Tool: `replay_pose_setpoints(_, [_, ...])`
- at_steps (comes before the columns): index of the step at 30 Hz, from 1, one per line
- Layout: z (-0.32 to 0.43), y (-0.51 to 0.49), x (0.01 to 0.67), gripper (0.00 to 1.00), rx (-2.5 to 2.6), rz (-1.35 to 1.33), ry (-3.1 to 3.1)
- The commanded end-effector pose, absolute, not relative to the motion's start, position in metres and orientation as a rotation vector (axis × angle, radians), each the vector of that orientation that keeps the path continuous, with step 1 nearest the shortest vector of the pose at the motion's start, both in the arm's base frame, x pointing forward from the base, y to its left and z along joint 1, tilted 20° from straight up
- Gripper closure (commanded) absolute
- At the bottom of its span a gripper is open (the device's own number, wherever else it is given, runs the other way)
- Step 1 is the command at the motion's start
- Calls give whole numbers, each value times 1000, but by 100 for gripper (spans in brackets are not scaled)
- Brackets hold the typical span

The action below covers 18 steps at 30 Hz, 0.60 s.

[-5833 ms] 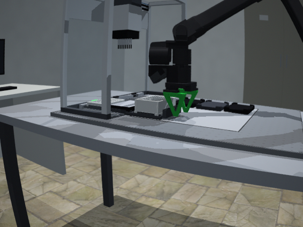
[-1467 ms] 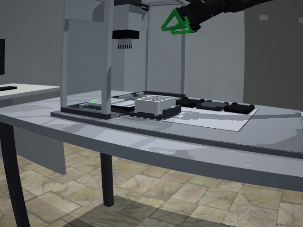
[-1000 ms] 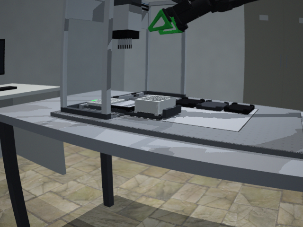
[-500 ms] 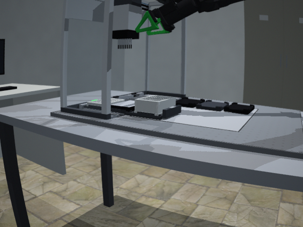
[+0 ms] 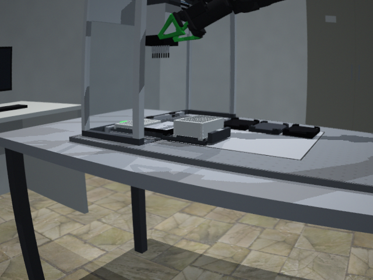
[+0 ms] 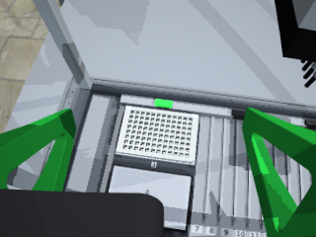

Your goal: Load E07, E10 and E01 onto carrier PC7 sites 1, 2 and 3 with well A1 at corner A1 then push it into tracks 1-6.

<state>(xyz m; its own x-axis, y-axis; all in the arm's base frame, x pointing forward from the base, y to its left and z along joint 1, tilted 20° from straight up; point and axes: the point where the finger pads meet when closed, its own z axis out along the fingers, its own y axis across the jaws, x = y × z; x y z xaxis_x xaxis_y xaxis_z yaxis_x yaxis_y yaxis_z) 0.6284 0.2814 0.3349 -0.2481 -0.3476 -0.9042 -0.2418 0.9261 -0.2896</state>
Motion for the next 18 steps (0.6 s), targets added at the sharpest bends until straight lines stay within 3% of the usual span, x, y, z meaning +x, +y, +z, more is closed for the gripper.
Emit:
replay_pose_setpoints(1, [370, 282, 651, 0, -422, -110, 1796])
replay_pose_setpoints(18, [377, 289, 664, 0, -421, -94, 1788])
